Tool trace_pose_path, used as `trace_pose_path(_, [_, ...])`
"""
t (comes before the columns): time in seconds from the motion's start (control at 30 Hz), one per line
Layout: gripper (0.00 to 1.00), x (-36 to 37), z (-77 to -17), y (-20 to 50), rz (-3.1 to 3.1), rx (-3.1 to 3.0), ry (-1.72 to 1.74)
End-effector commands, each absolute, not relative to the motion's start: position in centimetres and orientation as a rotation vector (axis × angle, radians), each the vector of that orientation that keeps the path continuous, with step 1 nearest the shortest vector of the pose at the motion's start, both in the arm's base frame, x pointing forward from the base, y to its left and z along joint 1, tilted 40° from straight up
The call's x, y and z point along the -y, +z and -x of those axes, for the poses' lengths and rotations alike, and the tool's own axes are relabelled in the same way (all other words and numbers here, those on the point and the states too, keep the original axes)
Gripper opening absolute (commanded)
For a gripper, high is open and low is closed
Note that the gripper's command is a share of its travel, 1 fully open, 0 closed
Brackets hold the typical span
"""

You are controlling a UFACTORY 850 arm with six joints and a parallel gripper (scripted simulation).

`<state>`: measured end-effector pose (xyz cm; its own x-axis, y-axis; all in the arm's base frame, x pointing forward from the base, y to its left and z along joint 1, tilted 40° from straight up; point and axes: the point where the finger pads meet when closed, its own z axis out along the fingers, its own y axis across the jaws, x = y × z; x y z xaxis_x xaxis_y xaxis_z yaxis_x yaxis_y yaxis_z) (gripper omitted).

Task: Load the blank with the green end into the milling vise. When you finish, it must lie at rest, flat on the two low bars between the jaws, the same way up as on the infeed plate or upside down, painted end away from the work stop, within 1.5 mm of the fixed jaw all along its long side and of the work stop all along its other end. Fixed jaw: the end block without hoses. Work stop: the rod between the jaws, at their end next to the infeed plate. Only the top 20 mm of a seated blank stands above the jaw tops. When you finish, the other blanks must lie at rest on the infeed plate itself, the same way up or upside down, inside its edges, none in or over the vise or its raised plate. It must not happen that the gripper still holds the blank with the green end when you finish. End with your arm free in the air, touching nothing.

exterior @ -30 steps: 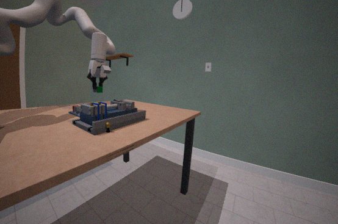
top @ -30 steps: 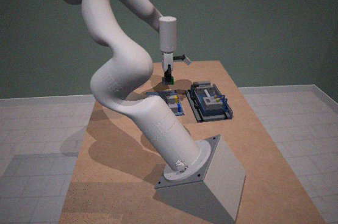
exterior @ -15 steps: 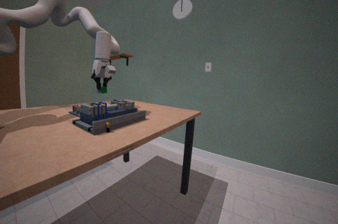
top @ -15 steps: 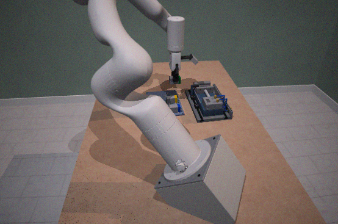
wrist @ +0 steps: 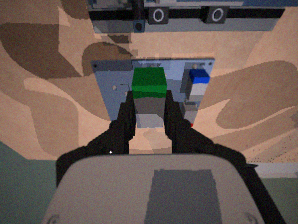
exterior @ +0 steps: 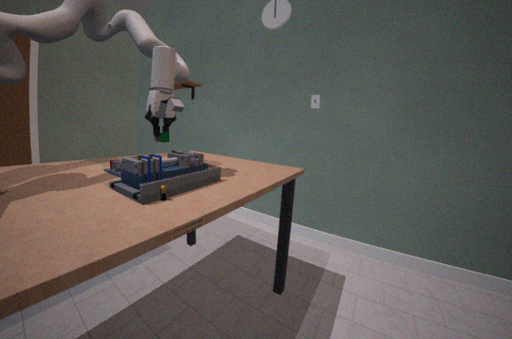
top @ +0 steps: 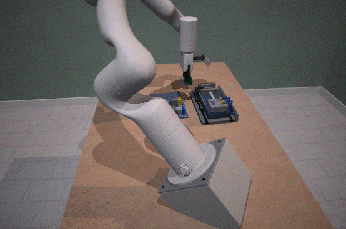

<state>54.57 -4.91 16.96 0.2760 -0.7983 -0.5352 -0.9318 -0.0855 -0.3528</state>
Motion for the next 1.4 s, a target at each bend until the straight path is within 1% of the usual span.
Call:
trace_pose_path(0.0, [0.0, 6.3, -55.2, 16.1, 1.912, -1.555, 0.267])
trace_pose_path(0.2, [0.0, 8.6, -56.3, 14.5, 1.912, -1.555, 0.267])
trace_pose_path(0.43, [0.0, 8.6, -56.3, 14.5, 1.912, -1.555, 0.267])
trace_pose_path(0.77, [0.0, 13.2, -58.4, 11.5, 1.912, -1.555, 0.267])
trace_pose_path(1.0, [0.0, 13.2, -58.4, 11.5, 1.912, -1.555, 0.267])
trace_pose_path(1.37, [0.0, 17.2, -60.2, 8.7, 1.912, -1.556, 0.267])
